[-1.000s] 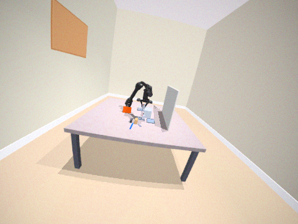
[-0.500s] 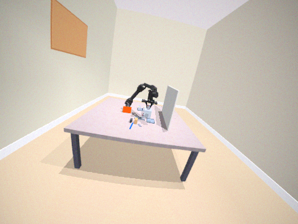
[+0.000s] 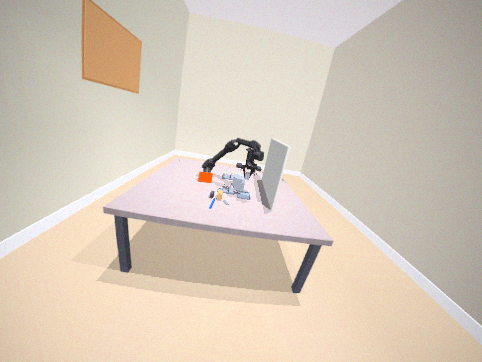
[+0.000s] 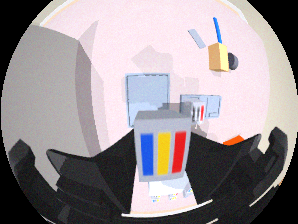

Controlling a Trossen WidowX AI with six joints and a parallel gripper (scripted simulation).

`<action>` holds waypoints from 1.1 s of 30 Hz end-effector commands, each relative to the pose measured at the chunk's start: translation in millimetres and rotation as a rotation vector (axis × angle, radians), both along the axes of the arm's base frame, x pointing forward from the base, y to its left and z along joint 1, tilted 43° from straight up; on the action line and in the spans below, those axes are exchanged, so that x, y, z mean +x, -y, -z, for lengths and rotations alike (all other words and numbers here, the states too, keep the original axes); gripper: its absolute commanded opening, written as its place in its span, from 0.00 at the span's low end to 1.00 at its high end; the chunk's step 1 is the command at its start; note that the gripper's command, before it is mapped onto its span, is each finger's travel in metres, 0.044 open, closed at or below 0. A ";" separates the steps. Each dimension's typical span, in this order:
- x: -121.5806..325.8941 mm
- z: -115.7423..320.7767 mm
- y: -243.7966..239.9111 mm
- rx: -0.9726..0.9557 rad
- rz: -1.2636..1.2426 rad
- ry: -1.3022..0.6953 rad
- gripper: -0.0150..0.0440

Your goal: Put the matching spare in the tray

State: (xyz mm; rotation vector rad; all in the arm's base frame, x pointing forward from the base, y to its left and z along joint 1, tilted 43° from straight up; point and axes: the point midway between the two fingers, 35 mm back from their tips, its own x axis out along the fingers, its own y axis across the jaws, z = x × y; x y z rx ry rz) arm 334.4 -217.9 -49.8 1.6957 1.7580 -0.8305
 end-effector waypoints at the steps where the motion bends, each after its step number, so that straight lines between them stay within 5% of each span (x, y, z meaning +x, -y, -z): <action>1: 3.7 -0.6 2.2 -0.001 0.013 0.004 0.25; 33: 6.3 18.2 -11.5 0.002 0.008 0.003 0.25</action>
